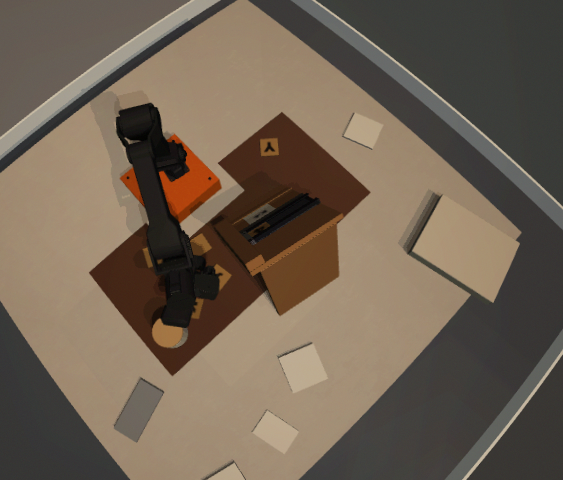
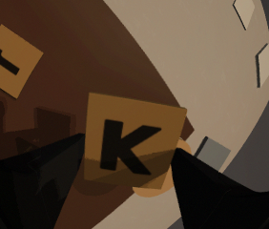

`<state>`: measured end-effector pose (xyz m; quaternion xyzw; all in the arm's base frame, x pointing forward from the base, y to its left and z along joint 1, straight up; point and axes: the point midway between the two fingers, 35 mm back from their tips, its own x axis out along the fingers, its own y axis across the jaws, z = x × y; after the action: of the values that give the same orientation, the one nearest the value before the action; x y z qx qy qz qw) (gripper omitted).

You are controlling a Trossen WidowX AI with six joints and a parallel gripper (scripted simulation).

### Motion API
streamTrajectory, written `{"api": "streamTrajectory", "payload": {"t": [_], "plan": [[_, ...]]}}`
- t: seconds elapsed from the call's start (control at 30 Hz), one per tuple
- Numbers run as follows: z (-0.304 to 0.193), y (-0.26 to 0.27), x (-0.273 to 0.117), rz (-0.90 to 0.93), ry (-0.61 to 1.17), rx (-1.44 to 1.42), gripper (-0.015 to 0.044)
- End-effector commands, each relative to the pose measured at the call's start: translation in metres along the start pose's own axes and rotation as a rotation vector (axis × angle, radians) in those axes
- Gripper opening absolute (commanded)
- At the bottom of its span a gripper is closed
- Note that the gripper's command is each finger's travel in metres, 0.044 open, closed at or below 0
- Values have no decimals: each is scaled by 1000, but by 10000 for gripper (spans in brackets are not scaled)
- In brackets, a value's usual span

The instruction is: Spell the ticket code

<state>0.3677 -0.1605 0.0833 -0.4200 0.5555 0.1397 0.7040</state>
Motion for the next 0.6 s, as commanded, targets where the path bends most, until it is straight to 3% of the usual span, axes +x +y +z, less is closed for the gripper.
{"api": "streamTrajectory", "payload": {"t": [0.0, 0.57], "plan": [[4, -9, -6, -37, -5, 50, 0], [17, -31, -21, -136, -41, 243, 0]]}}
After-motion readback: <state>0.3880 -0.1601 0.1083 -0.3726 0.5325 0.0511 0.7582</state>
